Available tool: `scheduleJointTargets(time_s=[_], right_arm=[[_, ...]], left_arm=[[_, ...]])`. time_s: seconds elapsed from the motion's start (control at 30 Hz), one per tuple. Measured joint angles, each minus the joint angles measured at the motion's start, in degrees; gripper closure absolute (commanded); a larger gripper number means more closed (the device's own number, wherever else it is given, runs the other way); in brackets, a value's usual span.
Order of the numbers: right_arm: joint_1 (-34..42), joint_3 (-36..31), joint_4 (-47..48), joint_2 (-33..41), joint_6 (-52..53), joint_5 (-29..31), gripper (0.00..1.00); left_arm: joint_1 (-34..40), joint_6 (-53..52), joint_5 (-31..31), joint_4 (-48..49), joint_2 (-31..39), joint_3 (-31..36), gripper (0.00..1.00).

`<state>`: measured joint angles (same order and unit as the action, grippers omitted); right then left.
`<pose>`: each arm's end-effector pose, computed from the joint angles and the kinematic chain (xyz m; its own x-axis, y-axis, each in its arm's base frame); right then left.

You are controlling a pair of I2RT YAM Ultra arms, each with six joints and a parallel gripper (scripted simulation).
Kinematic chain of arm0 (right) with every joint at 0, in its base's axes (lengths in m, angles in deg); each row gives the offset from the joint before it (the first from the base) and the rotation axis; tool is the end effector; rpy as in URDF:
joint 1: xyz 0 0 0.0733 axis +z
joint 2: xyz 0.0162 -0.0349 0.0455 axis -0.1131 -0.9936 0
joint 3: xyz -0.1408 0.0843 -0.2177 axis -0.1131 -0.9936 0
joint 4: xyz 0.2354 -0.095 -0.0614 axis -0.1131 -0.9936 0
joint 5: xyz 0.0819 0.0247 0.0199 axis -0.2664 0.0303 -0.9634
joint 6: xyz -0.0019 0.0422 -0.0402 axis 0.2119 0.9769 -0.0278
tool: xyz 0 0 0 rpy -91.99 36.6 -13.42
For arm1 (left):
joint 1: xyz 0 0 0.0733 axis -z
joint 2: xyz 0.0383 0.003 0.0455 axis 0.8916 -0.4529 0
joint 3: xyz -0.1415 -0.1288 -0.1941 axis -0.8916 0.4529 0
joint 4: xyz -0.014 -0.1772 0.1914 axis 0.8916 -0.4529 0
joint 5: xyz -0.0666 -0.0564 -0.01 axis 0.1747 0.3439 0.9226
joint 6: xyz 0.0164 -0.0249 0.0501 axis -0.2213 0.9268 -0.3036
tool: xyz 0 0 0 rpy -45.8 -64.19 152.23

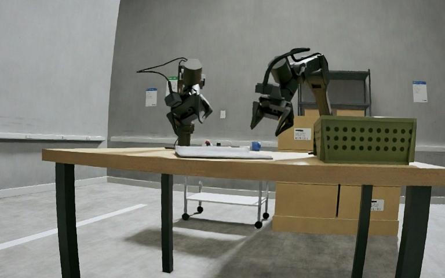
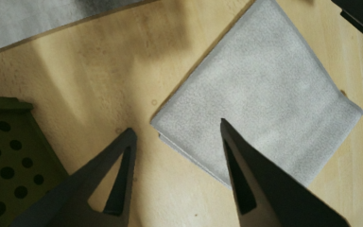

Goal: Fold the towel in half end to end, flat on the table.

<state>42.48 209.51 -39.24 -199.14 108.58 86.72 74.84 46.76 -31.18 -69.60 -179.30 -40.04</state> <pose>0.4571 0.3308 0.1803 -0.7934 0.2128 -0.5703 -0.0688 0.8995 0.4314 0.5037 -0.1090 0.1894 -0.8093 -0.0625 -0.5840 0.0938 0.9678 -0.2335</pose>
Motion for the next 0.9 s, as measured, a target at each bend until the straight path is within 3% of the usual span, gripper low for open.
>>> scheduleJointTargets(time_s=[0.47,0.9], right_arm=[[0.0,-0.26,0.02,0.15,0.0,0.0,0.16],[0.0,-9.2,-1.18,10.54,0.0,0.0,0.16]], left_arm=[[0.0,0.0,0.0,-0.11,0.15,0.24,0.22],[-0.13,0.0,0.0,-3.54,9.49,5.81,0.22]])
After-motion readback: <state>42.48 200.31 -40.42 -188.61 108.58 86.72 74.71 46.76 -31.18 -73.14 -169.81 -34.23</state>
